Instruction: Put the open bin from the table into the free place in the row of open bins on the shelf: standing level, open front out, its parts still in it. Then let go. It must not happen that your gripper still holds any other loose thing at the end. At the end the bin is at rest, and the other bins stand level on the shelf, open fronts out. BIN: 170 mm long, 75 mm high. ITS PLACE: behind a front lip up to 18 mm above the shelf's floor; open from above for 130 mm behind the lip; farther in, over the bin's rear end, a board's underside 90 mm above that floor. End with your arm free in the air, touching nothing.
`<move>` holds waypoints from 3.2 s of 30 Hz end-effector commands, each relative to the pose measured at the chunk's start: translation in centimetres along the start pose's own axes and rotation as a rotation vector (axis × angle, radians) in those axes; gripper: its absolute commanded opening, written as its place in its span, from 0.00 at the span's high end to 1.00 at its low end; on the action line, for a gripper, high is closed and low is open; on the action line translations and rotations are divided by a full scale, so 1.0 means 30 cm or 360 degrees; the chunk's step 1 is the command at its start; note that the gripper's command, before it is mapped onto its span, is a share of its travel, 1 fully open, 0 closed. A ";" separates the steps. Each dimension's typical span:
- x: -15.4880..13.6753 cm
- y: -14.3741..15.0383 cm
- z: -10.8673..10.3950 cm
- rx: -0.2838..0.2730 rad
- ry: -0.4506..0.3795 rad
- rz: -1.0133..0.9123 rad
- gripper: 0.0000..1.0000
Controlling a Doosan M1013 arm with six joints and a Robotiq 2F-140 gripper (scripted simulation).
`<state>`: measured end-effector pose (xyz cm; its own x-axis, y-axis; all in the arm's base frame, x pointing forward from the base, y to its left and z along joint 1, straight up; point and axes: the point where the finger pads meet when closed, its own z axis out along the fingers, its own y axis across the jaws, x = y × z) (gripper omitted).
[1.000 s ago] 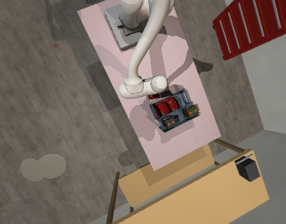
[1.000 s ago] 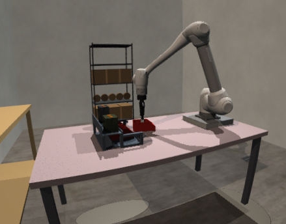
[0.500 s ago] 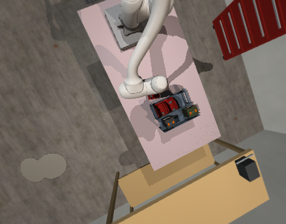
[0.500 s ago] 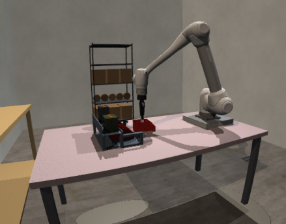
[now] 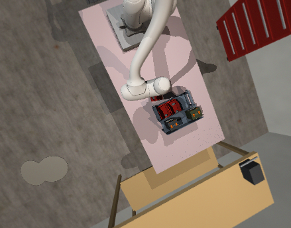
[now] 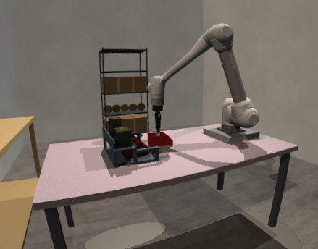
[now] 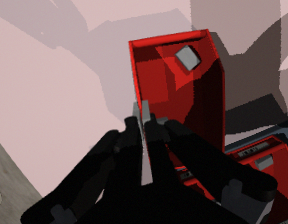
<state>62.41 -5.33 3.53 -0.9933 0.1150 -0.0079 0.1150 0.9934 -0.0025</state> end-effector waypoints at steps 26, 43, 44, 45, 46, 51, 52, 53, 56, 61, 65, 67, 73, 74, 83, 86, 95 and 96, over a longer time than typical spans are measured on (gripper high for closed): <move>0.000 0.000 0.000 0.0000 0.0000 0.0000 1.00; 0.000 0.000 -0.007 0.0000 0.0000 0.0000 1.00; 0.000 0.000 -0.009 0.0000 0.0000 0.0000 1.00; 0.000 0.000 -0.011 0.0000 0.0000 0.0000 1.00; 0.000 0.000 -0.013 0.0000 0.0000 0.0000 1.00; 0.000 0.000 -0.029 0.0000 0.0000 0.0000 1.00; 0.000 0.000 -0.032 0.0000 0.0000 0.0000 1.00; 0.000 0.000 -0.036 0.0000 0.0000 0.0000 1.00; 0.000 0.000 -0.048 0.0000 0.0000 0.0000 1.00; 0.000 0.000 -0.060 0.0000 0.0000 0.0000 1.00; 0.000 0.000 -0.076 0.0000 0.0000 0.0000 1.00; 0.000 0.000 -0.083 0.0000 0.0000 0.0000 1.00; 0.000 0.000 -0.099 0.0000 0.0000 0.0000 1.00; 0.000 0.000 -0.099 0.0000 0.0000 0.0000 1.00; 0.000 0.000 -0.106 0.0000 0.0000 0.0000 1.00; 0.000 0.000 -0.106 0.0000 0.0000 0.0000 1.00; 0.000 0.000 -0.106 0.0000 0.0000 0.0000 1.00; 0.000 0.000 -0.106 0.0000 0.0000 0.0000 1.00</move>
<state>62.38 -5.32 6.70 -0.9933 0.1150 -0.0078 0.1150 0.9934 -0.0024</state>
